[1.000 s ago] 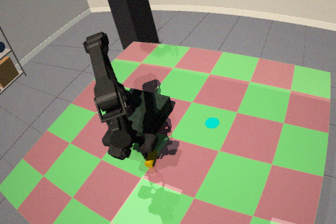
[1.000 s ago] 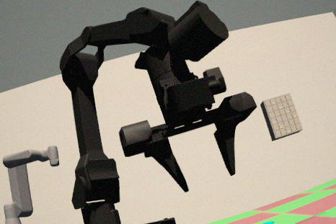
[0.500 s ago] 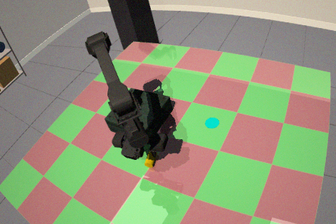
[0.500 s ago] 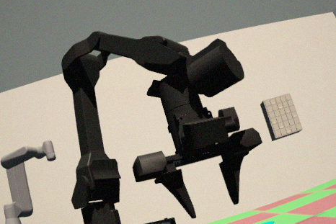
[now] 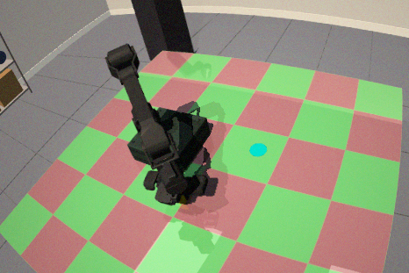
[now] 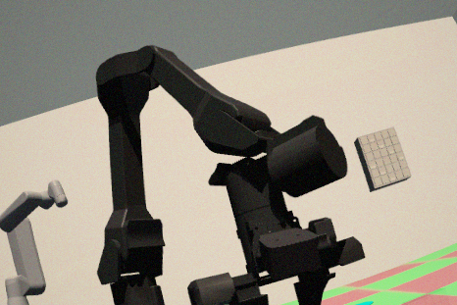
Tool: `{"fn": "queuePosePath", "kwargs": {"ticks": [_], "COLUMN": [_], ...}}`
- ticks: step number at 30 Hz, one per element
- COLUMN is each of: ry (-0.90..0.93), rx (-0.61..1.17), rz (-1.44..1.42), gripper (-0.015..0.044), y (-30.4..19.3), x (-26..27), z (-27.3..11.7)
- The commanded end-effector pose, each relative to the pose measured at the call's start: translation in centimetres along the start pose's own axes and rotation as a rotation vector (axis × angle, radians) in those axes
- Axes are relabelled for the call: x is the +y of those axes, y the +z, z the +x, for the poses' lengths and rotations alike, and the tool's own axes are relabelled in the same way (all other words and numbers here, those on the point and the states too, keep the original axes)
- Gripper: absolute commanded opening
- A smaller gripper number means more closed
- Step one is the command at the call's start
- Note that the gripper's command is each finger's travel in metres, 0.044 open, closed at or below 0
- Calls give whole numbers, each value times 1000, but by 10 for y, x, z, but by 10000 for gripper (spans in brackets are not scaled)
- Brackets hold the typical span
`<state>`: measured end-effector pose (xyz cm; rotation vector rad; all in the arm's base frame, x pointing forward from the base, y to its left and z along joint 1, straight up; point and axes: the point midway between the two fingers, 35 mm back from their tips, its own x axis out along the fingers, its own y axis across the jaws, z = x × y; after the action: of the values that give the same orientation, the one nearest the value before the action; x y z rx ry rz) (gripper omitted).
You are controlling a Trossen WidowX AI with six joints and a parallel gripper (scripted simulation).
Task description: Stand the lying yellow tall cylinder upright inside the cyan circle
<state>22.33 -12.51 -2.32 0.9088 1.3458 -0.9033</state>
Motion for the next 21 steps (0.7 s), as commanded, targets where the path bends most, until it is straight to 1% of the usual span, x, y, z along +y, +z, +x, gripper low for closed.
{"fn": "queuePosePath", "kwargs": {"ticks": [1,6,21], "ry": [-9,-9,-8], "rx": [4,4,3], "rz": [2,2,2], "gripper": [105,105,105], "y": [-1,-1,4], "x": [-2,-2,3], "z": [3,1,-43]}}
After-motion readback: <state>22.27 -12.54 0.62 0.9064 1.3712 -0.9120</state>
